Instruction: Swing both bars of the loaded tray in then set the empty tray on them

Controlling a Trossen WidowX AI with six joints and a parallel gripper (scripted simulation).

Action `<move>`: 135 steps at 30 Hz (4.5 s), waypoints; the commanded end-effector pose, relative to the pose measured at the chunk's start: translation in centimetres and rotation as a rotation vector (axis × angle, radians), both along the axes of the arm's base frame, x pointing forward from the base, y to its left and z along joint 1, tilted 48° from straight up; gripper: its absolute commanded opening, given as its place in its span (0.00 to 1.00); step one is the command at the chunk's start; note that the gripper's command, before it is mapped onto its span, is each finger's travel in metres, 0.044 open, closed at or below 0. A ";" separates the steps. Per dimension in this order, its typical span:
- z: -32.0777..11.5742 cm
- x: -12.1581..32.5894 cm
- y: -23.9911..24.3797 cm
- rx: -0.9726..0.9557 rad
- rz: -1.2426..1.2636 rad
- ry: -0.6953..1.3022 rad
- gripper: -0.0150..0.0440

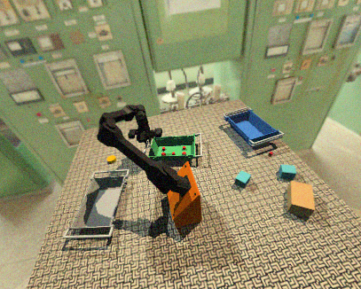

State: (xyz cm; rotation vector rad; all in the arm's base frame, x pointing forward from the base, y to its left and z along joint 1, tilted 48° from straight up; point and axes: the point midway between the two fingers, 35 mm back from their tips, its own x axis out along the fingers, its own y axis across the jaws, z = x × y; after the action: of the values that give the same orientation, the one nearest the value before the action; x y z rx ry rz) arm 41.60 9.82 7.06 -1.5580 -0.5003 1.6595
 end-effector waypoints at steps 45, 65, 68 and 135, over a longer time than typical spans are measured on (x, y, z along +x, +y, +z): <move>-2.2 -1.3 -3.7 -0.027 -0.008 0.032 0.41; -3.3 -1.7 -11.0 -0.012 -0.447 0.503 0.41; -5.9 -2.1 -12.8 0.008 -0.683 0.761 0.41; -20.8 -8.3 -17.6 0.190 -2.095 2.360 0.41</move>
State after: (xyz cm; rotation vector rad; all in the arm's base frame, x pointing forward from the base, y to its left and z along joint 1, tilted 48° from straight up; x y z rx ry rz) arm 32.63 -8.17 -15.04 0.8916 1.5504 0.3934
